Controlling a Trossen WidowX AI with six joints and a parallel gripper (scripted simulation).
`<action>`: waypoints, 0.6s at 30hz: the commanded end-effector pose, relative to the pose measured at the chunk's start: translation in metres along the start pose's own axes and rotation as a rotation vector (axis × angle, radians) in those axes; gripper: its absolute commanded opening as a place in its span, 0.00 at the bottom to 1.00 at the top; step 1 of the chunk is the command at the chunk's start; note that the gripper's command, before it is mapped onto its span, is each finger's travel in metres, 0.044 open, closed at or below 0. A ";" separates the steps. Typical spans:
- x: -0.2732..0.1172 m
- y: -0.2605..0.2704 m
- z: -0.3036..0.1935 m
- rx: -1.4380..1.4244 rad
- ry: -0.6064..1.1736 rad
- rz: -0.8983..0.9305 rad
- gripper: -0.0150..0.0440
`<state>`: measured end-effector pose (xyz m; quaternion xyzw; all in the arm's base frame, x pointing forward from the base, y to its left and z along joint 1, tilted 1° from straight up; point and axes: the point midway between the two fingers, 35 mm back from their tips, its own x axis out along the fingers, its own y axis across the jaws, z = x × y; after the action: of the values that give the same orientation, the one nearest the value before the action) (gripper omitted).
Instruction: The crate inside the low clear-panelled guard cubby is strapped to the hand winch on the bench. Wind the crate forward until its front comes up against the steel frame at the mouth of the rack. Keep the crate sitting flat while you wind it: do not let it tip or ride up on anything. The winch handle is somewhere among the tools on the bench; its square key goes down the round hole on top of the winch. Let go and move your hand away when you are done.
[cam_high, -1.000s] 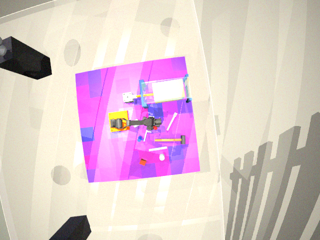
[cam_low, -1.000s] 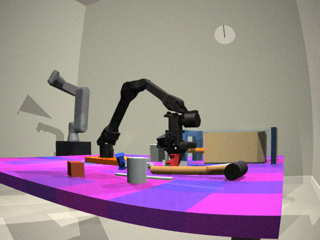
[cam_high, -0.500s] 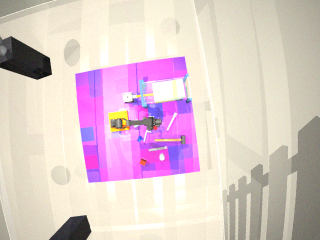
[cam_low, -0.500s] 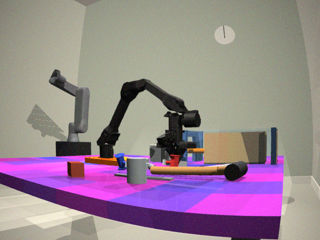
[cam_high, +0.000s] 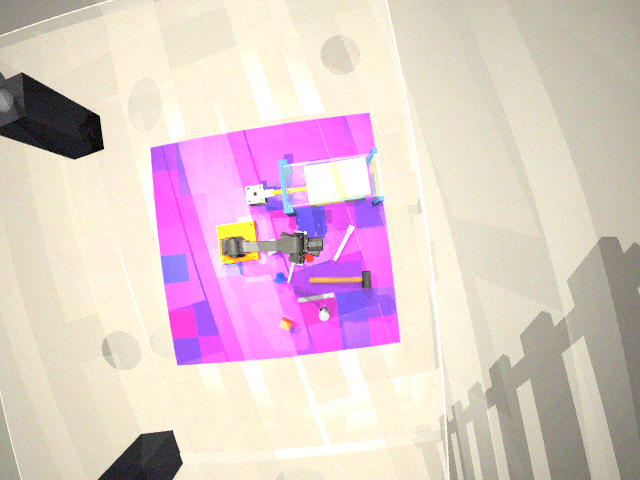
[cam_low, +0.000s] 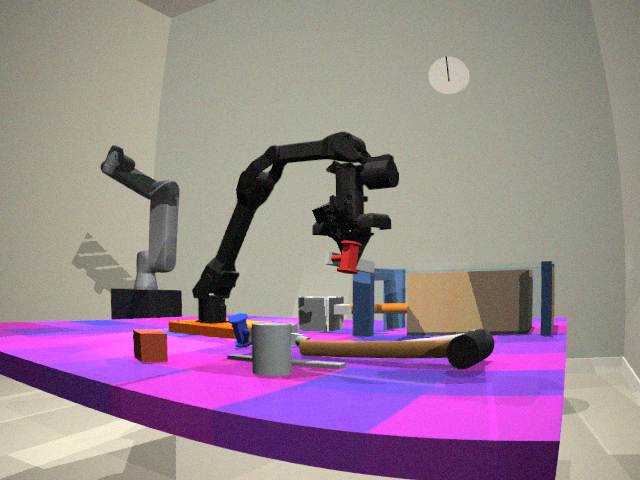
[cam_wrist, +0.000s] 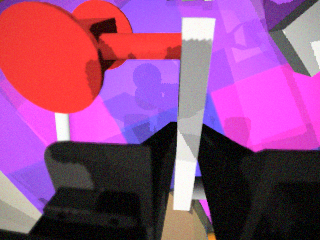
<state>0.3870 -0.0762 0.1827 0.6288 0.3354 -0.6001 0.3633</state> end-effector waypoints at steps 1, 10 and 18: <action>-0.009 -0.003 0.001 0.000 -0.001 -0.005 0.25; -0.014 -0.009 -0.015 -0.135 0.018 0.041 0.25; -0.021 -0.026 -0.041 -0.341 0.036 0.077 0.25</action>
<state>0.3858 -0.0396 0.1970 0.5911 0.3984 -0.5336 0.4551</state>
